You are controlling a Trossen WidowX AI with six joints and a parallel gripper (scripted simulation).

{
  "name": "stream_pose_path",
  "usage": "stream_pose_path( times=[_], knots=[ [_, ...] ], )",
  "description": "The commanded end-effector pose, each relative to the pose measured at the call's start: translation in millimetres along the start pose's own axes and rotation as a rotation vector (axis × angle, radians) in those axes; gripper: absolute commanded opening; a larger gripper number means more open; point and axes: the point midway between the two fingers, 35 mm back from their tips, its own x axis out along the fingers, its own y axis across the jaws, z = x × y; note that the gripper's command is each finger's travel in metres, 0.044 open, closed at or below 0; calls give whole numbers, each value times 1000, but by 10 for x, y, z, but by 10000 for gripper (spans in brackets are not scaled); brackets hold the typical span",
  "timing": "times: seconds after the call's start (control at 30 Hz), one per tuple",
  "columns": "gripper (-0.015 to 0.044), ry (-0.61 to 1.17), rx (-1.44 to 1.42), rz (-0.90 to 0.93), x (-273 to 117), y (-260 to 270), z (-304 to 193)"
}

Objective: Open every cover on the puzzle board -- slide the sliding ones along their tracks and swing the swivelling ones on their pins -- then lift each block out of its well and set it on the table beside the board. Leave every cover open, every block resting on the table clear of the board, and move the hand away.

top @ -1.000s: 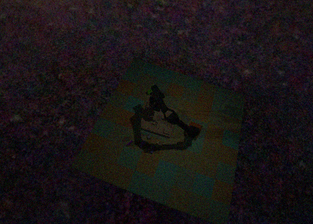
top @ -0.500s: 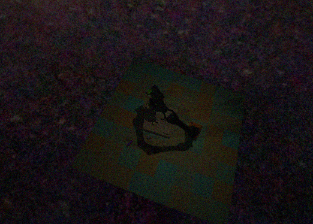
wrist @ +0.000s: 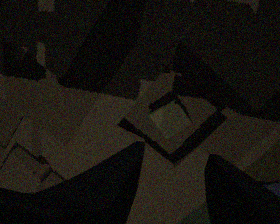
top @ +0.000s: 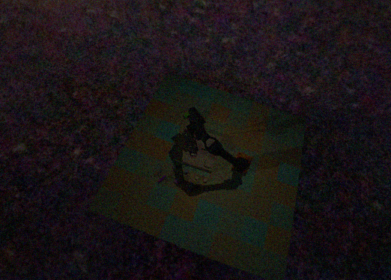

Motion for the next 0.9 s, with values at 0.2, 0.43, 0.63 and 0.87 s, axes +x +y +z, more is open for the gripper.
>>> stream_pose_path(
  times=[0.2,0.43,0.63,0.87],
  knots=[
    [144,-5,-152,1,39,-1,5],
    [144,-5,-261,1,63,-1,5],
    [144,-5,-354,1,84,1,6],
    [144,-5,-463,1,109,3,7]
  ],
)
